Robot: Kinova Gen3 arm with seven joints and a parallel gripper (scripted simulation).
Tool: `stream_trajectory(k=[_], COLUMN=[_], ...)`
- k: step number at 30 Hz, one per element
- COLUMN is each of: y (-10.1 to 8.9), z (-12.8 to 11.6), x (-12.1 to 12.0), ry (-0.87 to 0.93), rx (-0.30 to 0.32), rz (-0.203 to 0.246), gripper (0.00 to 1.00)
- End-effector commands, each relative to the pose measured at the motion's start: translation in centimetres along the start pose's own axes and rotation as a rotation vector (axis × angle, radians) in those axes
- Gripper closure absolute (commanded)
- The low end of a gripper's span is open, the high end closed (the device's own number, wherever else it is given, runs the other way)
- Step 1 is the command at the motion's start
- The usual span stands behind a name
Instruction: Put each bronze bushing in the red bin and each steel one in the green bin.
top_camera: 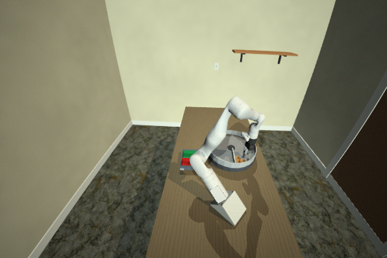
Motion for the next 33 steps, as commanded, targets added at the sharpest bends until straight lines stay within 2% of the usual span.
stream_trajectory(k=[1,33], y=[-0.11,-1.00], z=[-0.07,-0.06], x=[0.00,0.00], ry=[0.001,0.001], rx=[-0.003,-0.003], rz=[-0.001,-0.001], gripper=[1.00,1.00])
Point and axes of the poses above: the point where the finger pads meet when closed, its own y axis out along the fingers, its own x axis across the jaws, z = x × y, the point moved 1 cm from there along -y, back along the fingers, and after that the axes turned 12 degrees about y, right-handed, at the moved point
